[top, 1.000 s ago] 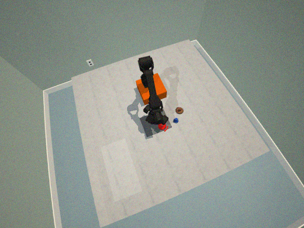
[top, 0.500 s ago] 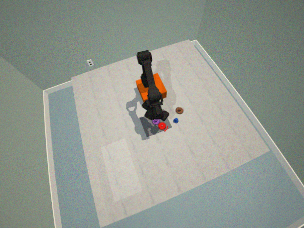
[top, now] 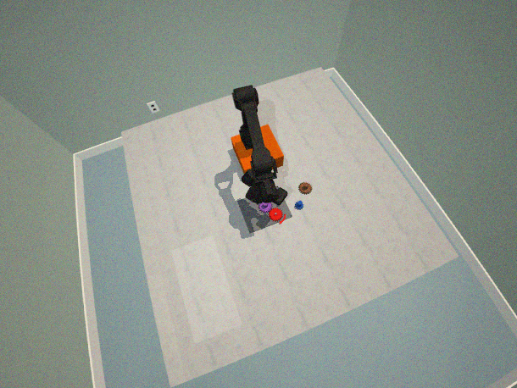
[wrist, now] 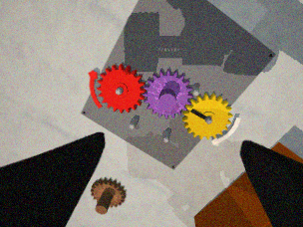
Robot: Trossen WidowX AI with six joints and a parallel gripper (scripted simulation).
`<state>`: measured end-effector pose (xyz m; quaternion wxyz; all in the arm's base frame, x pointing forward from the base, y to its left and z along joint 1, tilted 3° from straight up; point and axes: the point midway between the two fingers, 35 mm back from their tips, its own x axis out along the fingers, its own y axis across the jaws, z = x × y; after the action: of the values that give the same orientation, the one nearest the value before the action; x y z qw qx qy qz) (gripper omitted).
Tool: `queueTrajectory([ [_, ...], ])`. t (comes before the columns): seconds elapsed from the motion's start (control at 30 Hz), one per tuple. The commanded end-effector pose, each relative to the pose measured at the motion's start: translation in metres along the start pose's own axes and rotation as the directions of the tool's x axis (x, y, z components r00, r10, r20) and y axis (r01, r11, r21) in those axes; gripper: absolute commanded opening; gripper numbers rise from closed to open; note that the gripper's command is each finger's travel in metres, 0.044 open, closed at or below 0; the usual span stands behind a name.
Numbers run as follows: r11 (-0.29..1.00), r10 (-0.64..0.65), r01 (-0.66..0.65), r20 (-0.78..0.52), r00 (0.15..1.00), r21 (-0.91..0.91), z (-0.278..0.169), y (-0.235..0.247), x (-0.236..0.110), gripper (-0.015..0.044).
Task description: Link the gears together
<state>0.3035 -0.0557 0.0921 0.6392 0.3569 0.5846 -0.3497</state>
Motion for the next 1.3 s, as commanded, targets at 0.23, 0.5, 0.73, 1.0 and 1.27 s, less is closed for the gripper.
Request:
queueTrajectory([
  [0.23,1.0,-0.001,0.001,-0.001,1.0,0.002,0.0,0.0,-0.001,0.044],
  [0.5,1.0,-0.001,0.001,-0.001,1.0,0.002,0.0,0.0,-0.001,0.044],
  [0.73,1.0,-0.001,0.001,-0.001,1.0,0.002,0.0,0.0,-0.001,0.044],
  [1.0,1.0,-0.001,0.001,-0.001,1.0,0.002,-0.002,0.001,-0.001,0.044],
  [1.27,1.0,0.005,-0.005,-0.018,1.0,-0.003,-0.093,0.057,-0.013,0.044],
])
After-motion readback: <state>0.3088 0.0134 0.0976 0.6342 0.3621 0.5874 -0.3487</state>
